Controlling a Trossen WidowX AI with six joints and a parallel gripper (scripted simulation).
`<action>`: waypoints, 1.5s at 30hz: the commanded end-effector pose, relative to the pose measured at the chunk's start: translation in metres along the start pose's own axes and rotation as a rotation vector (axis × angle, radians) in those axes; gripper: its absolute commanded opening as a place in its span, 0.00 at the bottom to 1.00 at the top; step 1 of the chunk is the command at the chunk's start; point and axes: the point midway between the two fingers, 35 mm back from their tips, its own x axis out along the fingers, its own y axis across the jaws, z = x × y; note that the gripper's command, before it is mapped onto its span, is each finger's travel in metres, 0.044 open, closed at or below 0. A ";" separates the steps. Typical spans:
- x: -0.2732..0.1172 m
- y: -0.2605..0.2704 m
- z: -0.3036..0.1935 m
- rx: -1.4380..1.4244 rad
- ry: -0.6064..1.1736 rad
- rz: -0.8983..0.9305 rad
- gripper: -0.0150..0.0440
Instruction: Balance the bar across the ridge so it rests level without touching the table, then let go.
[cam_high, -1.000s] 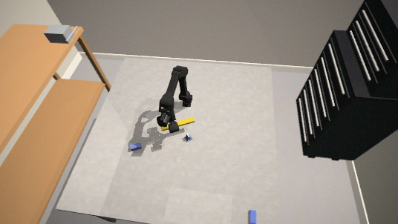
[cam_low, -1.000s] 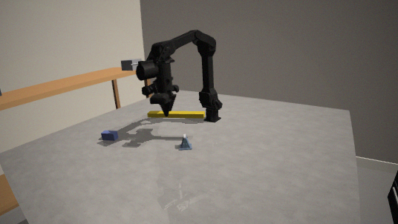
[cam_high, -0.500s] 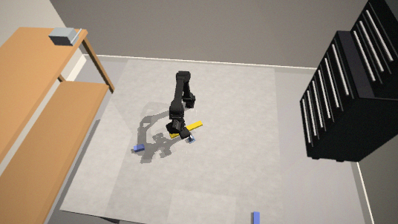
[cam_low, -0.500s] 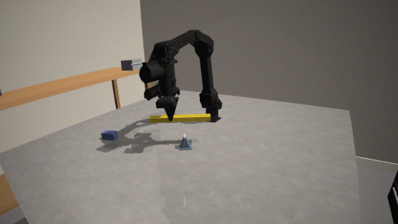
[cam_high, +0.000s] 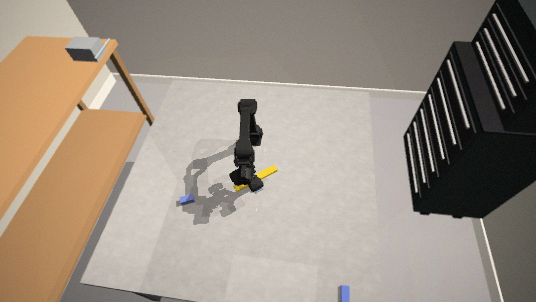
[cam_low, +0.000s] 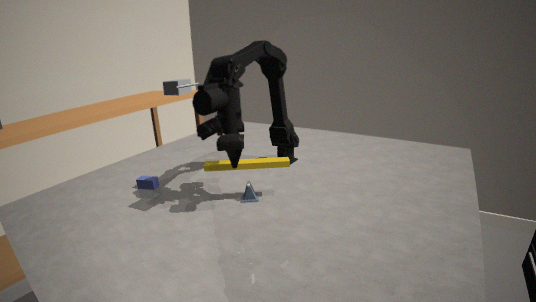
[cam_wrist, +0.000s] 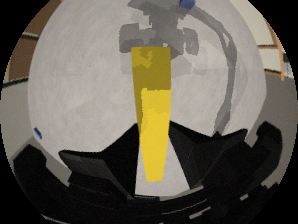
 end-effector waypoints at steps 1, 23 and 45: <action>0.005 0.001 0.000 0.002 0.000 0.000 0.25; 0.040 0.001 -0.001 0.001 0.000 0.000 0.25; 0.041 0.001 -0.001 0.001 0.000 0.000 0.25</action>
